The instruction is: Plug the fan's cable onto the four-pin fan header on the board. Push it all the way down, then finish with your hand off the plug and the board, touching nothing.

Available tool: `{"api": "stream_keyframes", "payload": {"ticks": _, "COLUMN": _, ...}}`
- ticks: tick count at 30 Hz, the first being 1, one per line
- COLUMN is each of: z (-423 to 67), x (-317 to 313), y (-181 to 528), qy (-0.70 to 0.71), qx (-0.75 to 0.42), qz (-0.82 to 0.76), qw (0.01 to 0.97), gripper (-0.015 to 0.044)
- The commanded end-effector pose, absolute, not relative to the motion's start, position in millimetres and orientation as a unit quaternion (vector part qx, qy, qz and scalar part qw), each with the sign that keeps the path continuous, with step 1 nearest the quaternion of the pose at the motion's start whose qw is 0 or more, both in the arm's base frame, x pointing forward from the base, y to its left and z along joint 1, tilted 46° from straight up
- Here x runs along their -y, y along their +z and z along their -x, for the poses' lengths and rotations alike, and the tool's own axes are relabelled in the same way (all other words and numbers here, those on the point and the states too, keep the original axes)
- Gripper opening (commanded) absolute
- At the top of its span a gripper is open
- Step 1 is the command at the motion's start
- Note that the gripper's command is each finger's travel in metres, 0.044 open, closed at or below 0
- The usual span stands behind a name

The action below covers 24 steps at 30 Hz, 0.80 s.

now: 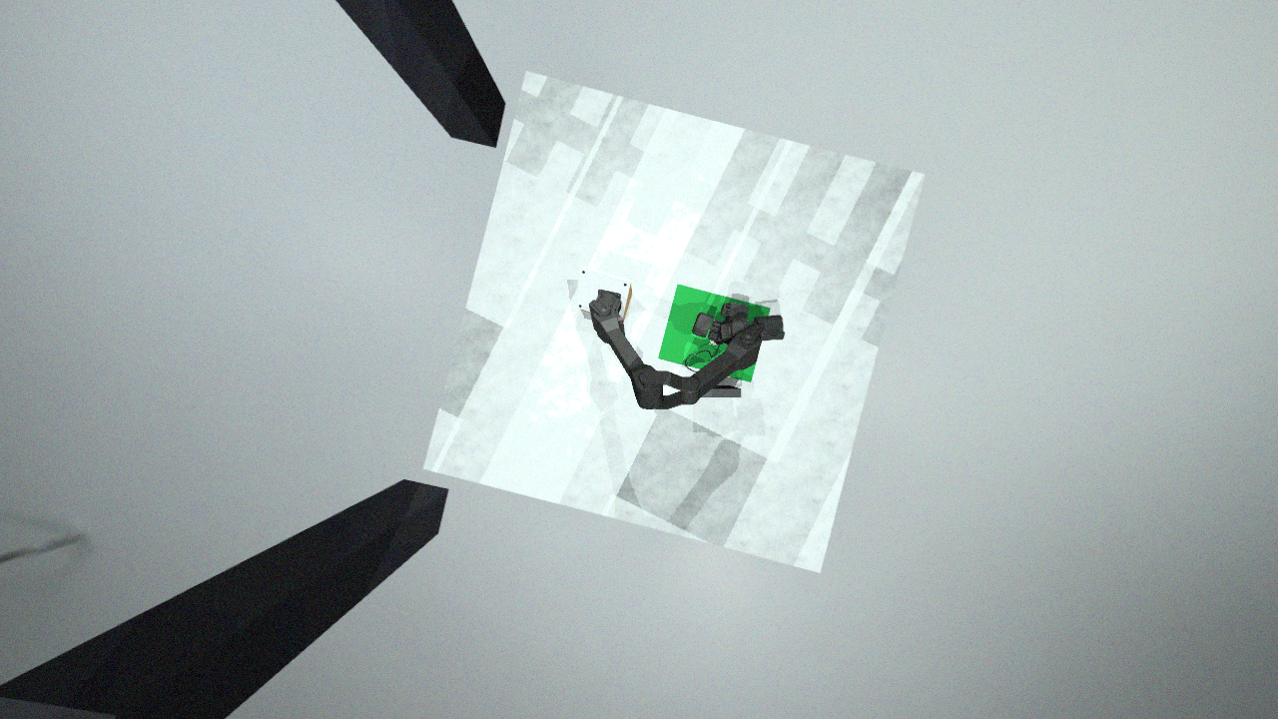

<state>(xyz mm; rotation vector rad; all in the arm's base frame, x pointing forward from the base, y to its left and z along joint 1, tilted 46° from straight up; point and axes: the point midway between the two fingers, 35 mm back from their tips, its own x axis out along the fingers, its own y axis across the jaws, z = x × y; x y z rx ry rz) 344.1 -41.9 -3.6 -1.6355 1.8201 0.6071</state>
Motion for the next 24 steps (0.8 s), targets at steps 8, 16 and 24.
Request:
{"api": "stream_keyframes", "payload": {"ticks": 8, "z": -344, "x": 50, "y": -15, "qy": 0.228, "qx": -0.689, "qz": 0.617, "qw": 0.306, "gripper": 0.0000}}
{"api": "stream_keyframes", "payload": {"ticks": 16, "z": -343, "x": 57, "y": -21, "qy": 0.228, "qx": -0.689, "qz": 0.617, "qw": 0.305, "gripper": 0.0000}}
{"api": "stream_keyframes", "payload": {"ticks": 24, "z": -343, "x": 57, "y": -21, "qy": 0.228, "qx": -0.689, "qz": 0.617, "qw": 0.305, "gripper": 0.0000}}
